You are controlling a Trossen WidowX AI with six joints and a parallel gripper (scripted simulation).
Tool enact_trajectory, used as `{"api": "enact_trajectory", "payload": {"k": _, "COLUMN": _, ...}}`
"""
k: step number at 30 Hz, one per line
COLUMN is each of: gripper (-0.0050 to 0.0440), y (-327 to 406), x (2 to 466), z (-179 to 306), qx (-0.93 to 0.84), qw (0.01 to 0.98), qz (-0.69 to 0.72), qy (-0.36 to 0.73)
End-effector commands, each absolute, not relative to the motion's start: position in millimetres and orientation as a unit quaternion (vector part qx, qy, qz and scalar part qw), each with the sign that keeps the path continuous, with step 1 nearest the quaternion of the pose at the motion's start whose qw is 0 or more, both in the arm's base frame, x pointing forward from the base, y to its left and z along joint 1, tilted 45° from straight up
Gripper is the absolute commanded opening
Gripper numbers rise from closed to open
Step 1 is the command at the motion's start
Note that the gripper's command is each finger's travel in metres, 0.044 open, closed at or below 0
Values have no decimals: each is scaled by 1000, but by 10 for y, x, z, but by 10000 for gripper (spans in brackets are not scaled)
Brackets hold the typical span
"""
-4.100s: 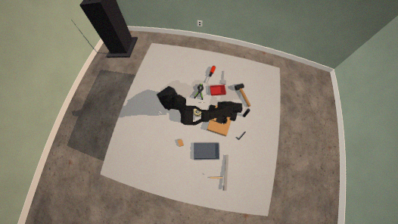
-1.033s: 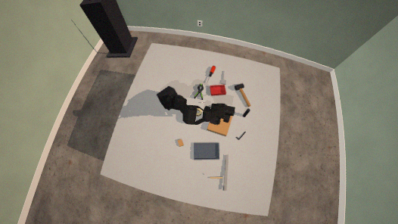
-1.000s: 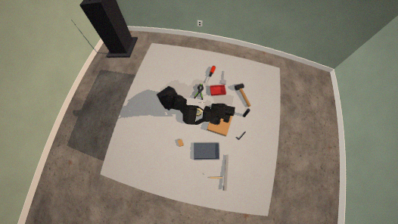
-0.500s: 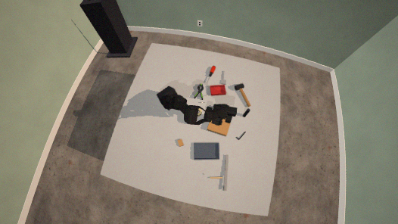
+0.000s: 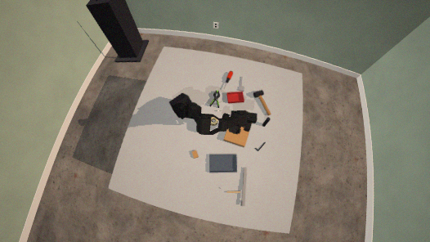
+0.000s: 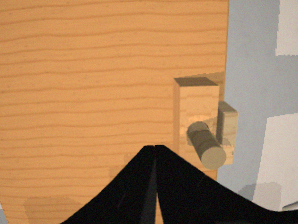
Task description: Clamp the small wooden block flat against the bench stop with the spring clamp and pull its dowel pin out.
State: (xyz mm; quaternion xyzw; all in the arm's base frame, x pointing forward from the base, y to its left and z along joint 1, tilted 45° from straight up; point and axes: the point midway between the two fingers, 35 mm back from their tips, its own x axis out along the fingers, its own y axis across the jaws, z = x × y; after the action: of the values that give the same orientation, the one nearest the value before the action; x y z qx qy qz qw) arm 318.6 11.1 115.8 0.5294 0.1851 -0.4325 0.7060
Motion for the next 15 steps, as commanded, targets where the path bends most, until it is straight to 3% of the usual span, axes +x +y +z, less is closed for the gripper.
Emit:
{"api": "enact_trajectory", "payload": {"k": 1, "gripper": 0, "y": 161, "x": 3139, "z": 1281, "qx": 532, "qw": 707, "qz": -430, "qy": 181}}
{"api": "enact_trajectory", "payload": {"k": 15, "gripper": 0, "y": 240, "x": 3003, "z": 1415, "qx": 529, "qw": 707, "qz": -432, "qy": 185}}
